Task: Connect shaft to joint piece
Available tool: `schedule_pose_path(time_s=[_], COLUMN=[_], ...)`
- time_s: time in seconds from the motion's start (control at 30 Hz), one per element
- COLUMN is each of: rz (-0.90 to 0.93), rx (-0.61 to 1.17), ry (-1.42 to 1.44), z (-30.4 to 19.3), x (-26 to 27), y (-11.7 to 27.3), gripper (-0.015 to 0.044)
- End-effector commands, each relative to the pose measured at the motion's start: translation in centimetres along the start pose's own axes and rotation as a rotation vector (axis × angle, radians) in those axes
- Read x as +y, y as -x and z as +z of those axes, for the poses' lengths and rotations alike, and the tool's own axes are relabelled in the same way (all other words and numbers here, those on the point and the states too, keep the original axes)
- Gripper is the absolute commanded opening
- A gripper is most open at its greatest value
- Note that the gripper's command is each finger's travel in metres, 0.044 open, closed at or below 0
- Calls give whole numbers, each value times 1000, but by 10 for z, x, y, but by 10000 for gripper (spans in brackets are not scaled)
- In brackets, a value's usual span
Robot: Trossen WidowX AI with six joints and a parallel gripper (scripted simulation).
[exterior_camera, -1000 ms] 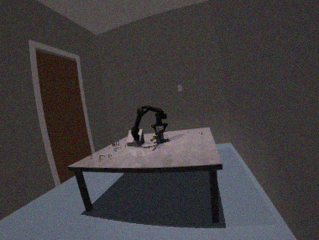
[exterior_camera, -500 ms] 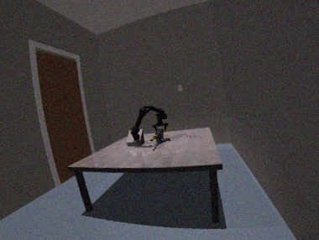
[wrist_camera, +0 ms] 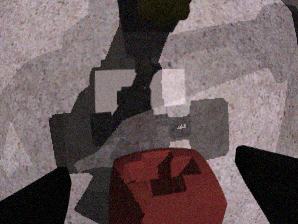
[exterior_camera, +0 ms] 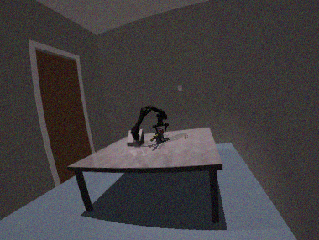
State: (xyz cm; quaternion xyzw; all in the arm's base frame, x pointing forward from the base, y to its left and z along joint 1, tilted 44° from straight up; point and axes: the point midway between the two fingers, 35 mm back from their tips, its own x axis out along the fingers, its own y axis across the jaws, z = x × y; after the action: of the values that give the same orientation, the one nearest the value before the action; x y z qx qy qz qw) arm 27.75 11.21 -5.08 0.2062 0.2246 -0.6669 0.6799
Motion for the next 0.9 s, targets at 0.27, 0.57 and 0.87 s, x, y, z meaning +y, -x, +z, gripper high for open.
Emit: schedule_pose_path(time_s=[0.27, 0.57, 0.87], rz=[-3, -3, -3], rx=[-7, -7, -7], ry=[4, 4, 4], z=[0, 0, 0], x=[-1, -1, -1], y=[-22, -23, -23], gripper=[440, 256, 182])
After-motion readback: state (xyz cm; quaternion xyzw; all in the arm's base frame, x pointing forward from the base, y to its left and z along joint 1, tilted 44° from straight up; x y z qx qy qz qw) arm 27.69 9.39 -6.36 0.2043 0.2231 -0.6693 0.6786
